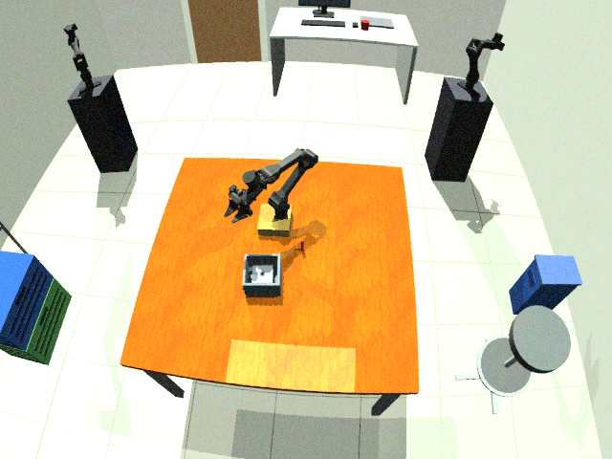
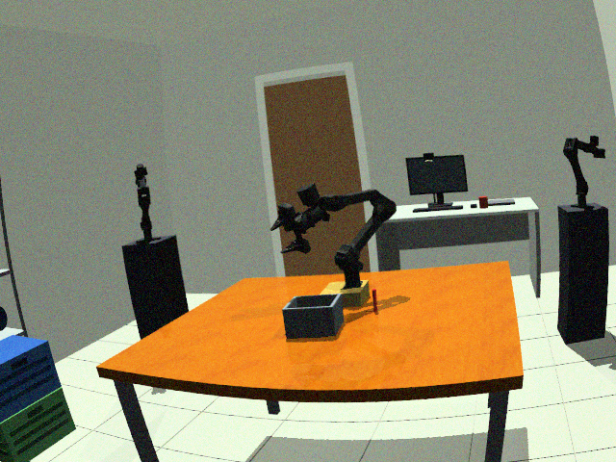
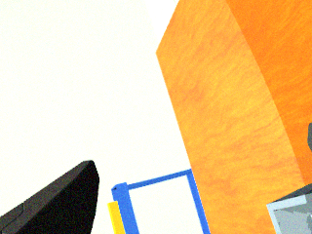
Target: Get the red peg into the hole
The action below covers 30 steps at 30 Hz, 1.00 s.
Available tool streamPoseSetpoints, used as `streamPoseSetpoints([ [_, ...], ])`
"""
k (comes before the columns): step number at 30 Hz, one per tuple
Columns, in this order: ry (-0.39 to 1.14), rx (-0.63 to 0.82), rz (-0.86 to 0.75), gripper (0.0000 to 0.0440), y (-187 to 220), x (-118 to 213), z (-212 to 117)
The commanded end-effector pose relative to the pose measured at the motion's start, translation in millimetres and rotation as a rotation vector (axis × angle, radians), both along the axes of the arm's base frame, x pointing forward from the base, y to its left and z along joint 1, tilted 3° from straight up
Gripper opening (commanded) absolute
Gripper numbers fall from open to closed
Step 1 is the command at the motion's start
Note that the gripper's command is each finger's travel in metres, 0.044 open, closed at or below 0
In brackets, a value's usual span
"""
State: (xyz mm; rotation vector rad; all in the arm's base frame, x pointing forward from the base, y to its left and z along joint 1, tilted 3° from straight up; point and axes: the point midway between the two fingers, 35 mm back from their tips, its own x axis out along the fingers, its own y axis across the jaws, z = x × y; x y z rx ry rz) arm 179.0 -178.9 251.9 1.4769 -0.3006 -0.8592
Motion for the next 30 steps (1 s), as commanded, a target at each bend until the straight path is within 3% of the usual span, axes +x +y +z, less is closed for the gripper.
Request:
streamPoseSetpoints([
  [1, 0.069, 0.051, 0.077, 0.0440, 16.8, 13.7, -10.7],
  [15, 0.384, 0.206, 0.414, 0.0440, 105.0, 47.8, -47.2],
  [30, 0.793, 0.307, 0.647, 0.0440, 192.8, 35.2, -92.7],
])
